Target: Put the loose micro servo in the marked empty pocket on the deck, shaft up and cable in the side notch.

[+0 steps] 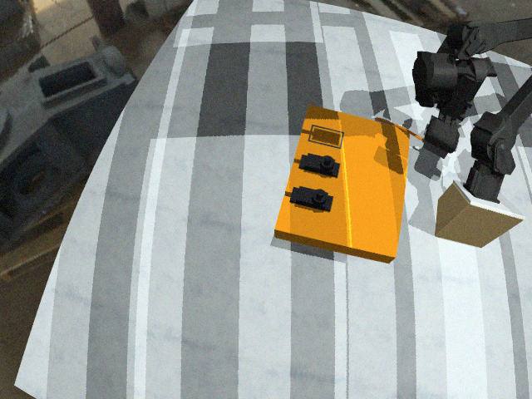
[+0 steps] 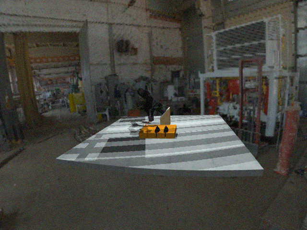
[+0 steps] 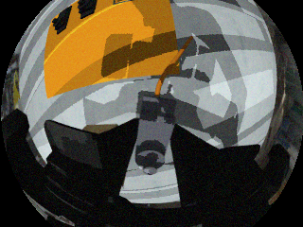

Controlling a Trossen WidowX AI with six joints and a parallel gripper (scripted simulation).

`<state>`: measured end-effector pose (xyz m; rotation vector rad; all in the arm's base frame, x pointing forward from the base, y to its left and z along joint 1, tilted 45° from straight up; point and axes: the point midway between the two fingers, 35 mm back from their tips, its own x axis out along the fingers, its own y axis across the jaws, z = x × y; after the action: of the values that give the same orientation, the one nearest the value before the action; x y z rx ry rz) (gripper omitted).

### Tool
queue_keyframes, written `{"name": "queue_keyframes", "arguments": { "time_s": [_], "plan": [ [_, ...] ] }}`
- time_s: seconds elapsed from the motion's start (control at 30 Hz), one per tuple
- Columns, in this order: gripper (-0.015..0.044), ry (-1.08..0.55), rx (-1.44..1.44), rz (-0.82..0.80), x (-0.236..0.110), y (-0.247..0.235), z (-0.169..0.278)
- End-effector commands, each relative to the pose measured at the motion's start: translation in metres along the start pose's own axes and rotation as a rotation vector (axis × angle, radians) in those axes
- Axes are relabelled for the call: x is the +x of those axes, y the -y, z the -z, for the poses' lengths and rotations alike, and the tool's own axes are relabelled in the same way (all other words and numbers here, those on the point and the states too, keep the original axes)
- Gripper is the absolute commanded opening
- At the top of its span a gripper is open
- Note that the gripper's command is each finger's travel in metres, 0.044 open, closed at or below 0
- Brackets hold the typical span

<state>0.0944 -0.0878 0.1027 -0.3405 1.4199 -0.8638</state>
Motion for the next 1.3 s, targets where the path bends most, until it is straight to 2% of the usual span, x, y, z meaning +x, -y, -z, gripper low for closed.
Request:
{"name": "queue_keyframes", "arguments": {
  "time_s": [0.0,0.4,1.27],
  "plan": [
    [0.0,0.008,0.004,0.007,-0.006,-0.001,0.0],
    [0.0,0.009,0.005,0.006,-0.006,-0.003,-0.02],
    [0.0,0.014,0.01,0.006,-0.007,-0.014,-0.131]
  ]
}}
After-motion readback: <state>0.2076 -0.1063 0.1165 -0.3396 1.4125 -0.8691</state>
